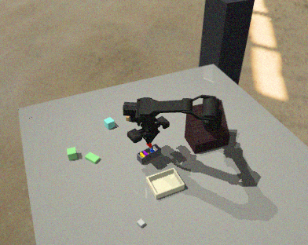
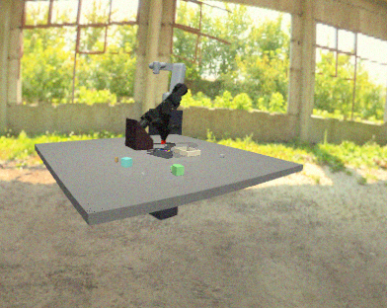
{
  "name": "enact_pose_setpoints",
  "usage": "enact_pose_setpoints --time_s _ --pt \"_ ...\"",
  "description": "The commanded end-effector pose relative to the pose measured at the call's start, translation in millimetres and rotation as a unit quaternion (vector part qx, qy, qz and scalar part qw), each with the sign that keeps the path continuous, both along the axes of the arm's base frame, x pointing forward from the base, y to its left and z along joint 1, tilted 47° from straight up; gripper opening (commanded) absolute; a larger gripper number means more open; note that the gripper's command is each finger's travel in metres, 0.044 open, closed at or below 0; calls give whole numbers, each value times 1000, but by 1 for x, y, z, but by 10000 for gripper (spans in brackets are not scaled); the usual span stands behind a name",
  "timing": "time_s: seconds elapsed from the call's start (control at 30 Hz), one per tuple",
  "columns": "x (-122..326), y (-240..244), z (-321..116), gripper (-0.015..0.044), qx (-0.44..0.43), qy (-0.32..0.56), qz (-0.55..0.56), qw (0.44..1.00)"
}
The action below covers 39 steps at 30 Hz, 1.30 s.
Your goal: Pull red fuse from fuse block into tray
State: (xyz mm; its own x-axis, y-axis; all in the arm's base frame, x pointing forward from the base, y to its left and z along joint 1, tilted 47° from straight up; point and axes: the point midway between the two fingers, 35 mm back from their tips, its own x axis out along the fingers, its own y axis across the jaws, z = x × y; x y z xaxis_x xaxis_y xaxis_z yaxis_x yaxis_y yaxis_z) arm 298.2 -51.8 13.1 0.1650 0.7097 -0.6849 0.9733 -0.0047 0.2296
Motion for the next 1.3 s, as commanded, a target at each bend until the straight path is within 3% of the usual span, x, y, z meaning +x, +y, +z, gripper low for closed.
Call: enact_pose_setpoints --time_s 0.0,0.83,1.27 --pt "-1 -4 3 0 -3 -1 3 1000" --pt "12 117 130 0 -1 -2 3 1000" --pt "12 124 130 0 0 -2 3 1000"
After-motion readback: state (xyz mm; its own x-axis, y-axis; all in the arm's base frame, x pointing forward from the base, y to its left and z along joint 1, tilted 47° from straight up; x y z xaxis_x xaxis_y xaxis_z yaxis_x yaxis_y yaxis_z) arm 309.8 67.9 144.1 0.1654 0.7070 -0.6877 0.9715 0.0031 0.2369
